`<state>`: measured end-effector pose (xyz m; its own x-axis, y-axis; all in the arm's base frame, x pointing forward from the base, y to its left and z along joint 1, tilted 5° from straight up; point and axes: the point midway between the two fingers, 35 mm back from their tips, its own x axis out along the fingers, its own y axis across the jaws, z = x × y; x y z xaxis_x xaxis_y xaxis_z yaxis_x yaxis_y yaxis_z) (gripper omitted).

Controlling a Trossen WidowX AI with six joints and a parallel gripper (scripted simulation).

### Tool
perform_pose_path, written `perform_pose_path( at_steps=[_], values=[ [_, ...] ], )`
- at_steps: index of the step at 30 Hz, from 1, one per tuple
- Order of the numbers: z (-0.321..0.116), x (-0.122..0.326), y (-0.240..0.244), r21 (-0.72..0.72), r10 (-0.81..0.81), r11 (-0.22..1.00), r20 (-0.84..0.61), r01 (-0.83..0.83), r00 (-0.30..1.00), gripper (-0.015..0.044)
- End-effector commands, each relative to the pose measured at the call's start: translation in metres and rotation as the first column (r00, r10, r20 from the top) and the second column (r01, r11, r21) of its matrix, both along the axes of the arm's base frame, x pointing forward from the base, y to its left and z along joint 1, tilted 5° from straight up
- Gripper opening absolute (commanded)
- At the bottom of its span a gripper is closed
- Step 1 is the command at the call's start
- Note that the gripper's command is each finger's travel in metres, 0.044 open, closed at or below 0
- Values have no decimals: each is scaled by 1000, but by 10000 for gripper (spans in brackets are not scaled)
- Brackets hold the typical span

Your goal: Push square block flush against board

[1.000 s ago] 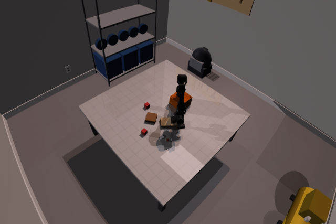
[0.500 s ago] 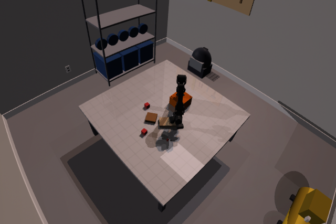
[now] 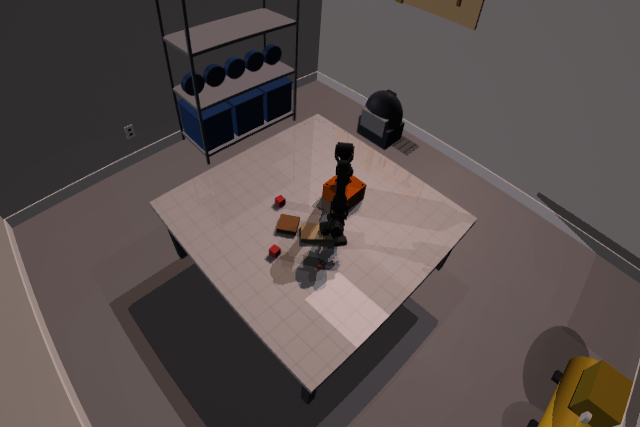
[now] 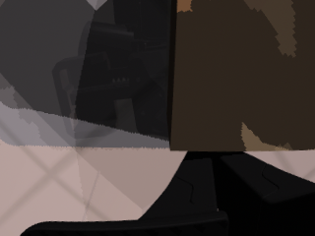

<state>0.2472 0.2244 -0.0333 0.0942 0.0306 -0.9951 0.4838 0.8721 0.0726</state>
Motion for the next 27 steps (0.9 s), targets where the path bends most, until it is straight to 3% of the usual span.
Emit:
perform_pose_path(
  at_steps=[1,27],
  values=[
    [0,7,-5,-7,-5,1000,8,5,1000,0],
    [1,18,-11,-7,-5,1000,9,5,1000,0]
  ],
)
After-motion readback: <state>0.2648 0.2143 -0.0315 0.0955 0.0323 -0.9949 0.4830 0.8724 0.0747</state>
